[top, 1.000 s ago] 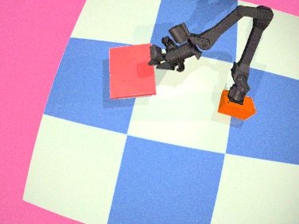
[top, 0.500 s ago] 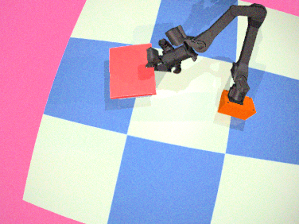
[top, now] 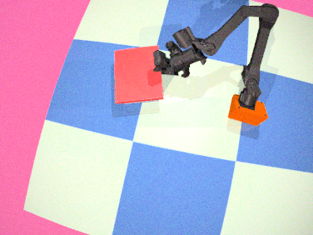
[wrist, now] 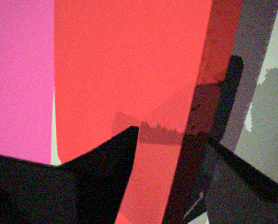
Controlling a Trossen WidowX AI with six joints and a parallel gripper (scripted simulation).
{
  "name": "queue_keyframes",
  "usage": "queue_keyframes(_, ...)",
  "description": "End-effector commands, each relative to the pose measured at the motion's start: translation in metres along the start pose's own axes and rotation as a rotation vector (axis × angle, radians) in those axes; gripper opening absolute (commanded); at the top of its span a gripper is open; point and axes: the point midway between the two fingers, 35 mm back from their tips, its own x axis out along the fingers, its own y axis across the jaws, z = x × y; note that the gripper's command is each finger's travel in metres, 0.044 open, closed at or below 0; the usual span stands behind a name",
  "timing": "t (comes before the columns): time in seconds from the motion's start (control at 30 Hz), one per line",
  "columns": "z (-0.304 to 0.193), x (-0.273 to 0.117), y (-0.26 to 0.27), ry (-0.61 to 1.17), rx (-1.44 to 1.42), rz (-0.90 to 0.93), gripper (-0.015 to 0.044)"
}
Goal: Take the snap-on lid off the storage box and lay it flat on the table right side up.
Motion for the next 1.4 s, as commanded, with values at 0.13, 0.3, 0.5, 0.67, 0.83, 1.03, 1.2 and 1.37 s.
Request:
queue_keyframes(0.13, -0.0002, -0.0002, 0.0001, 0.0, 0.0, 0.0, 0.0)
queue_keyframes(0.3, -0.0003, -0.0009, 0.0009, 0.0, 0.0, 0.0, 0.0)
queue_keyframes(0.5, -0.0003, -0.0017, 0.0017, 0.0, 0.0, 0.0, 0.0)
queue_keyframes(0.67, -0.0003, -0.0024, 0.0025, 0.0, 0.0, 0.0, 0.0)
queue_keyframes(0.83, -0.0003, -0.0031, 0.0032, 0.0, 0.0, 0.0, 0.0)
queue_keyframes(1.03, -0.0005, -0.0044, 0.0037, 0.0, 0.0, 0.0, 0.0)
queue_keyframes(1.2, -0.0005, -0.0052, 0.0043, 0.0, 0.0, 0.0, 0.0)
queue_keyframes(1.37, -0.0006, -0.006, 0.005, 0.0, 0.0, 0.0, 0.0)
